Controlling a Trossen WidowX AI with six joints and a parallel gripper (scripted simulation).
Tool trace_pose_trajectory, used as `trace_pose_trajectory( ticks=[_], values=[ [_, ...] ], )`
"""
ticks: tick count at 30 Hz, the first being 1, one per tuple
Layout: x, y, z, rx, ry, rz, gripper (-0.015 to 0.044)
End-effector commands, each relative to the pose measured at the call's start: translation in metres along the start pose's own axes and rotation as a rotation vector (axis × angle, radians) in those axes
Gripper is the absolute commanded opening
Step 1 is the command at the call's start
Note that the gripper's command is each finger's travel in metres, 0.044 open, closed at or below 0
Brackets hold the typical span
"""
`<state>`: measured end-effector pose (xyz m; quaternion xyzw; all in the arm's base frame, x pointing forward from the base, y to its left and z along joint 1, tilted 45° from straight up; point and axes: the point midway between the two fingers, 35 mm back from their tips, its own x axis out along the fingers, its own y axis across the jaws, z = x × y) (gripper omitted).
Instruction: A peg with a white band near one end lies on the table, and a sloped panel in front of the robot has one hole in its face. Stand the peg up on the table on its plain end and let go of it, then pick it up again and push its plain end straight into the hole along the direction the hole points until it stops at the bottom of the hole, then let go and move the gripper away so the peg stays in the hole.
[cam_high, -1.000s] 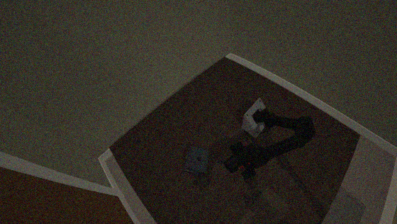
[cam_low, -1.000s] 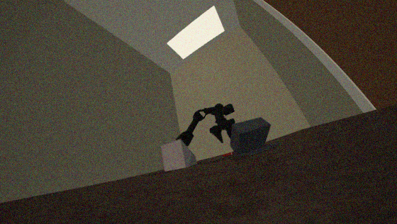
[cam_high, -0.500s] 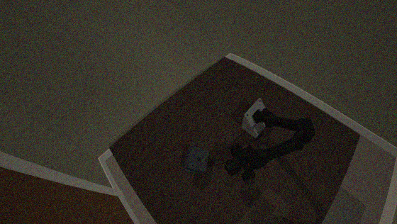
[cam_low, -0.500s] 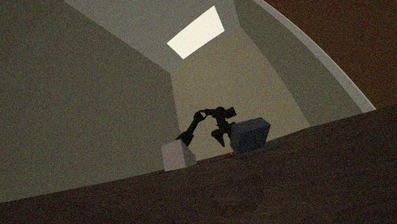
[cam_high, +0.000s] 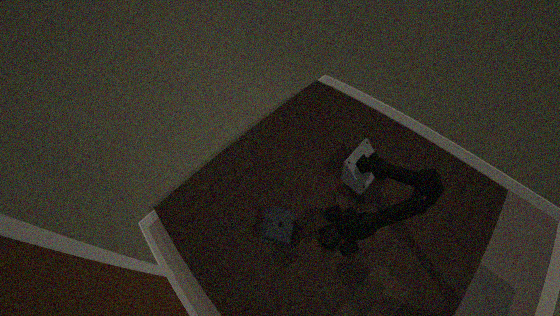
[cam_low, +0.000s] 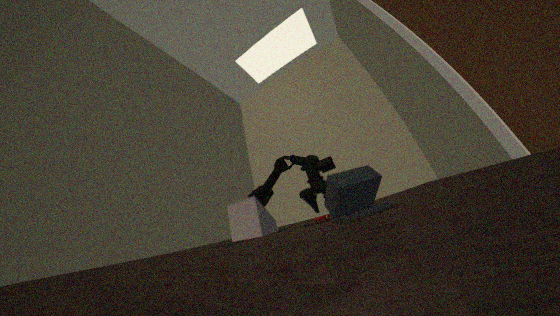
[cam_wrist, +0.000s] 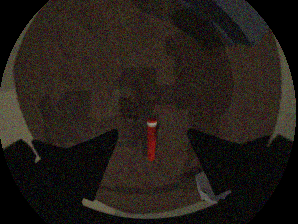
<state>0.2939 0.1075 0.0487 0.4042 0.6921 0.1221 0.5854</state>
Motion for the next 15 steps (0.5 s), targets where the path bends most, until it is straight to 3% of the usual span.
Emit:
trace_pose_trajectory(
  ticks=[1, 15],
  values=[
    [0.007, 0.000, -0.001, 0.008, 0.004, 0.005, 0.0440],
    [0.026, 0.000, -0.004, 0.008, 0.007, 0.009, 0.0440]
  ],
)
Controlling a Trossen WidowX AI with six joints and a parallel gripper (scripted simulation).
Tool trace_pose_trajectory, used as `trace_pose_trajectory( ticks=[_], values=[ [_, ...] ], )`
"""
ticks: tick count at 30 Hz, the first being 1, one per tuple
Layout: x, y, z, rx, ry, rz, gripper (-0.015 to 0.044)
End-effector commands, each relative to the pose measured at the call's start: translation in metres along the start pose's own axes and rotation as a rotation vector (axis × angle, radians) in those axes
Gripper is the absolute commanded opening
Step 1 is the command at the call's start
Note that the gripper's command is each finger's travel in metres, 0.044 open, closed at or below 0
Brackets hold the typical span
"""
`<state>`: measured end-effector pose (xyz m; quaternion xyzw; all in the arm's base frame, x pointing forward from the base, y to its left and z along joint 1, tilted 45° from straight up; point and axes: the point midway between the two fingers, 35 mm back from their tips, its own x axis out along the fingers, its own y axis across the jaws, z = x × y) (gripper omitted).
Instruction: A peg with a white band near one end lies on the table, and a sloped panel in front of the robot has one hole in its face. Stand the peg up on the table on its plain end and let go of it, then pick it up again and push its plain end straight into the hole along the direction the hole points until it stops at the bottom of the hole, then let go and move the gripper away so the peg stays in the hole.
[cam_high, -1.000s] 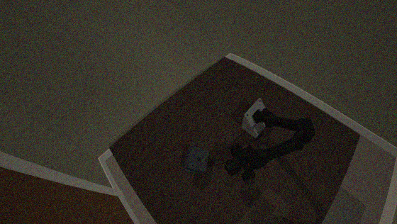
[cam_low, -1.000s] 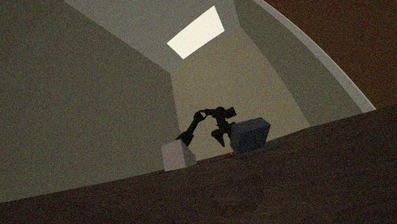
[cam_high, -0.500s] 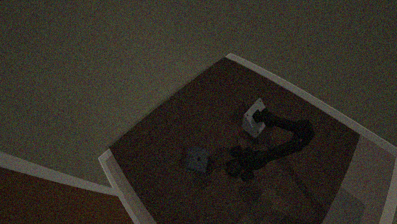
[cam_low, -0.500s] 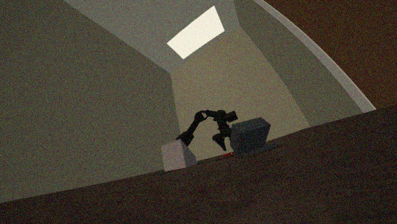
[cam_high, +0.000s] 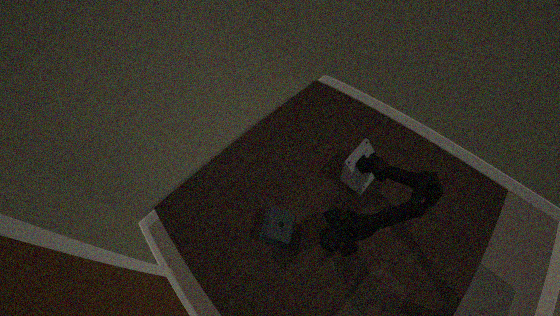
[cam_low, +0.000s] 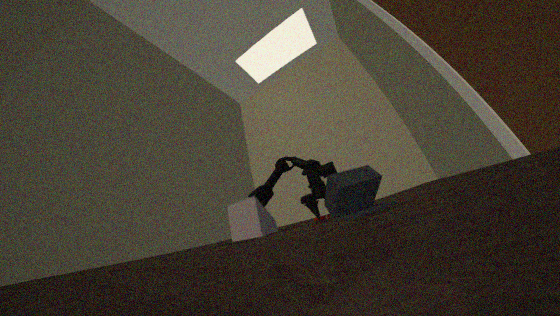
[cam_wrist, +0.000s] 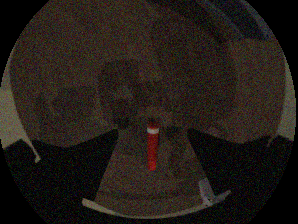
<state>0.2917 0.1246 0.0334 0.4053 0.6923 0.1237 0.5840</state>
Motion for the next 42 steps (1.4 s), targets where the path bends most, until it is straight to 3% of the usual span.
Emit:
trace_pose_trajectory(
  ticks=[1, 13, 22, 31, 42],
  values=[
    [0.0033, 0.0000, -0.0010, 0.007, 0.004, 0.005, 0.0414],
    [0.0033, 0.0000, -0.0010, 0.007, 0.004, 0.005, 0.0110],
    [0.0033, 0.0000, -0.0010, 0.007, 0.004, 0.005, 0.0110],
    [0.0033, 0.0000, -0.0010, 0.007, 0.004, 0.005, 0.0050],
    [-0.0003, -0.0005, -0.0027, 0.003, -0.049, 0.001, 0.0050]
  ],
)
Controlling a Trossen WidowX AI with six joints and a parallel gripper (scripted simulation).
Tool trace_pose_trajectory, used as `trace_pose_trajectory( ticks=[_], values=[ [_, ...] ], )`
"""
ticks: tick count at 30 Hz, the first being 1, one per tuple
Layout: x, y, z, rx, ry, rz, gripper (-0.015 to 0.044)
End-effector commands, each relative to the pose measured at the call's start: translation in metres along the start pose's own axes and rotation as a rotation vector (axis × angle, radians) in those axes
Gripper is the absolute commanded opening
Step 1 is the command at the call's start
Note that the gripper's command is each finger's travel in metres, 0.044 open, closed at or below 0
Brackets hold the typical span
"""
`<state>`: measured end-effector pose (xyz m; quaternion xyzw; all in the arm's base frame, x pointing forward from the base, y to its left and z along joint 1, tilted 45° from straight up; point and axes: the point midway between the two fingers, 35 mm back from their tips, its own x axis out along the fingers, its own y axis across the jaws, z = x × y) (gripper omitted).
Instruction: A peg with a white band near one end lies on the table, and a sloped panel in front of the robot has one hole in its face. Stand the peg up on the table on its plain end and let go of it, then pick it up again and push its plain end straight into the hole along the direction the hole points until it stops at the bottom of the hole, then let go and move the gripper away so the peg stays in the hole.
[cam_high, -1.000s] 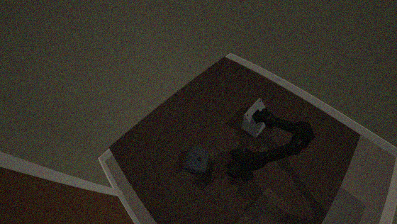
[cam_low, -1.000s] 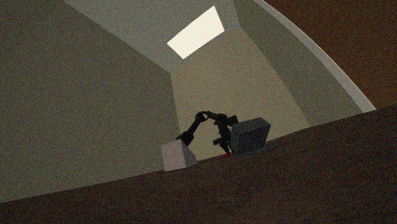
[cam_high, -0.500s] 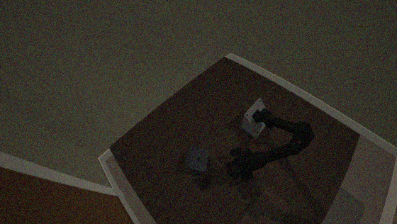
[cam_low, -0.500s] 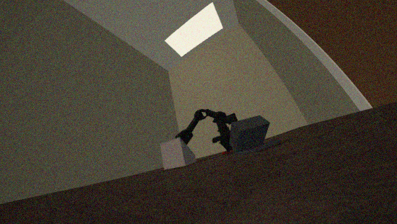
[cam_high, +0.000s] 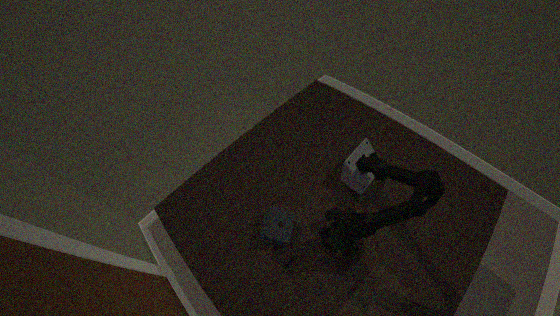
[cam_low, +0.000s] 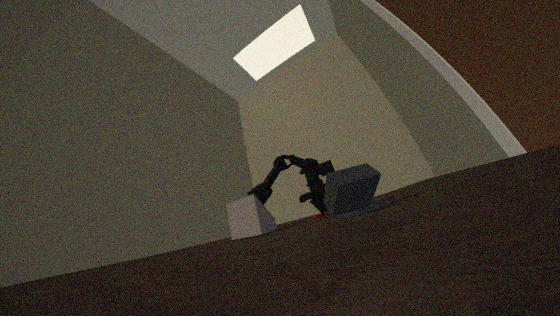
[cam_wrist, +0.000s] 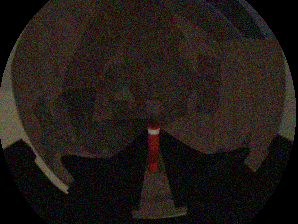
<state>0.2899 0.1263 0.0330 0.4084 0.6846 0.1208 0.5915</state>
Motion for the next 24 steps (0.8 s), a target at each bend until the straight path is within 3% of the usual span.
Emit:
trace_pose_trajectory(
  ticks=[1, 24],
  values=[
    [-0.002, -0.001, -0.001, 0.003, -0.035, -0.005, 0.0050],
    [-0.015, -0.001, -0.010, 0.005, -0.234, -0.005, 0.0050]
  ],
)
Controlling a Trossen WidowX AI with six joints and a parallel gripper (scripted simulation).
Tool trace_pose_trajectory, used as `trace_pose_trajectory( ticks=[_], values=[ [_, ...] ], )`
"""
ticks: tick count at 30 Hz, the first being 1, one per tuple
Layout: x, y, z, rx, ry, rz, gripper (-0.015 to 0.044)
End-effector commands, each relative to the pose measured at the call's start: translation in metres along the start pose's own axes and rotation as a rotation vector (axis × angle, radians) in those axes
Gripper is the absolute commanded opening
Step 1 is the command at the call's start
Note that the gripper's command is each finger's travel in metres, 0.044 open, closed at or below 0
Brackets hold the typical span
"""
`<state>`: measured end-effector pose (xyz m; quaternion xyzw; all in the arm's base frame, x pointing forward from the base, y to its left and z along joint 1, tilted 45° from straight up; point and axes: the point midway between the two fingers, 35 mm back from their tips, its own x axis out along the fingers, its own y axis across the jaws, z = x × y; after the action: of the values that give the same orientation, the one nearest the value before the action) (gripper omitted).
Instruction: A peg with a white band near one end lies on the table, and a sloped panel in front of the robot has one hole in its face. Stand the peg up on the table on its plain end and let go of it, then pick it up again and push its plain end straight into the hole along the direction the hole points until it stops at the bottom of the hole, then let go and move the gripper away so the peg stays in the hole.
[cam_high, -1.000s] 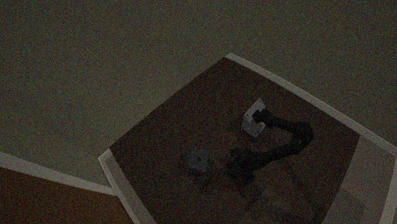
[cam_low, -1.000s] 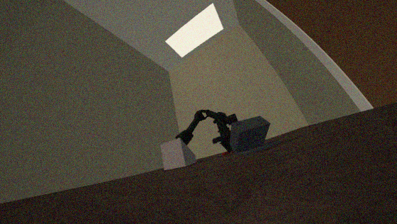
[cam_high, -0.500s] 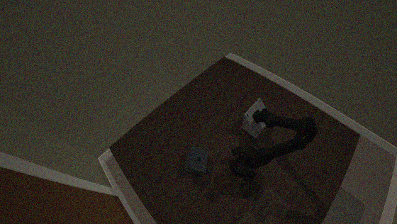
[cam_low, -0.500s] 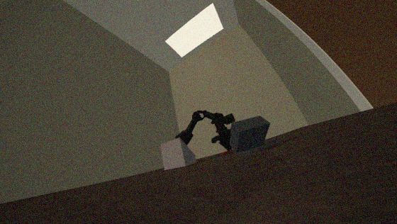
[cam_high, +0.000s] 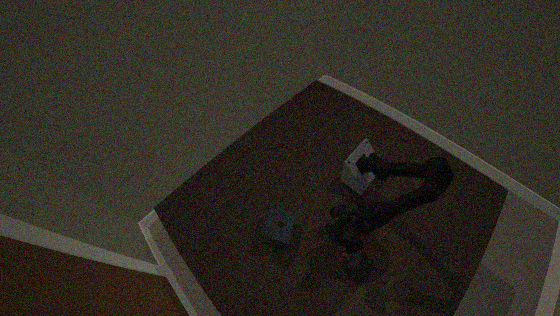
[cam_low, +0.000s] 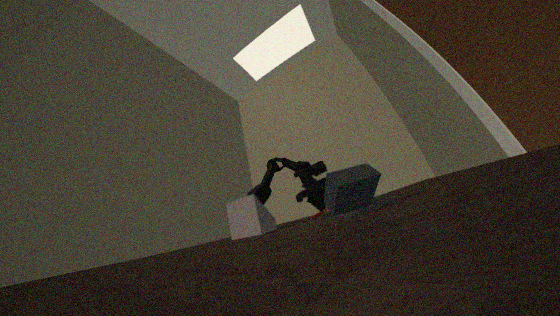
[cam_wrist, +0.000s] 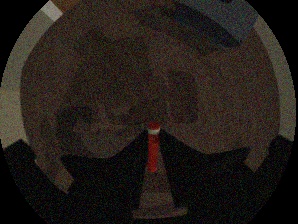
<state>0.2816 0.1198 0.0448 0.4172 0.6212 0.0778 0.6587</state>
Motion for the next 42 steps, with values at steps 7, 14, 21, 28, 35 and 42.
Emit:
trace_pose_trajectory(
  ticks=[7, 14, 21, 28, 35, 42],
  values=[
    [-0.006, -0.001, -0.003, 0.006, -0.090, -0.003, 0.0050],
    [-0.010, -0.001, -0.006, 0.006, -0.151, -0.003, 0.0050],
    [-0.013, 0.000, -0.009, 0.007, -0.212, -0.003, 0.0050],
    [-0.017, 0.000, -0.012, 0.008, -0.272, -0.003, 0.0050],
    [-0.020, 0.000, -0.015, 0.008, -0.333, -0.003, 0.0050],
    [-0.023, 0.000, -0.019, 0.009, -0.393, -0.003, 0.0050]
  ],
)
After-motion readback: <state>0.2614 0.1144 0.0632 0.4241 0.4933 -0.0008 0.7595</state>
